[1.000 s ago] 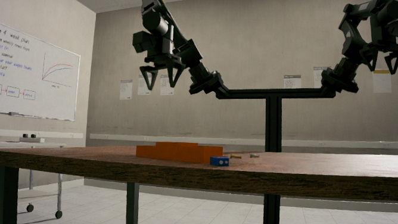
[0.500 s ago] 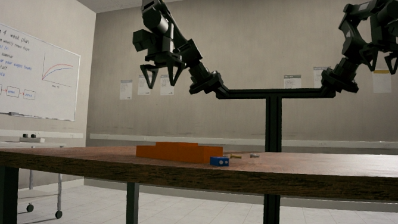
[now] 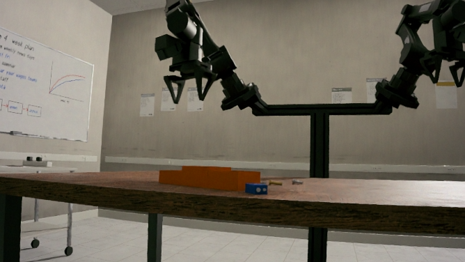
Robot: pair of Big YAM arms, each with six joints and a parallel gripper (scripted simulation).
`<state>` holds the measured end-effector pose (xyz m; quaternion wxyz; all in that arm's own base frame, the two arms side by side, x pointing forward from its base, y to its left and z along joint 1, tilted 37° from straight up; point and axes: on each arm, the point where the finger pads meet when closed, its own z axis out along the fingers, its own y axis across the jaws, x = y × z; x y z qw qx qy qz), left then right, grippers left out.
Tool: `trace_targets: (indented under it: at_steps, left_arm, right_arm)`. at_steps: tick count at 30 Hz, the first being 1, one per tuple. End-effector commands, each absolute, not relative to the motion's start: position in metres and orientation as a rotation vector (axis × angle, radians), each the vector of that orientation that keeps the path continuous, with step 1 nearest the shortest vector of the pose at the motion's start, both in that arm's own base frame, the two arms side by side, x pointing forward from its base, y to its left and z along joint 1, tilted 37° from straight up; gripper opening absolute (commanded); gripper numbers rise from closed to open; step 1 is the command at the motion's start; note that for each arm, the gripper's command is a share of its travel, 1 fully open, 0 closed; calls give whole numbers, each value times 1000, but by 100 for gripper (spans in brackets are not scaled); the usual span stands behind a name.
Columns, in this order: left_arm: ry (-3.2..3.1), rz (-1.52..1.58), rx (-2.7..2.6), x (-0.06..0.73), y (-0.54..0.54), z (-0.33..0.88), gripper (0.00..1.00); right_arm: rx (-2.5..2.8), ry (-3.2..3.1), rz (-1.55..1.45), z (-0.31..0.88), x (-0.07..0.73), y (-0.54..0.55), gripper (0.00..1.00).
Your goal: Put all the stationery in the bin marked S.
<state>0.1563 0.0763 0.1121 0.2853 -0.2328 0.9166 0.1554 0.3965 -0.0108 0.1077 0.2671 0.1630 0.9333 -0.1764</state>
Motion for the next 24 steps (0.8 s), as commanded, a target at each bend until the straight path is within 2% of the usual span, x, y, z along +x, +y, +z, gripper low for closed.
trace_targets:
  at_steps: [1,24]
  left_arm:
    - [2466,422,-618,153,76,106,100]
    - [2466,422,-618,153,76,106,100]
  right_arm:
    - [447,2501,-465,118,404,-10,100]
    - [466,2496,-465,123,409,-13,100]
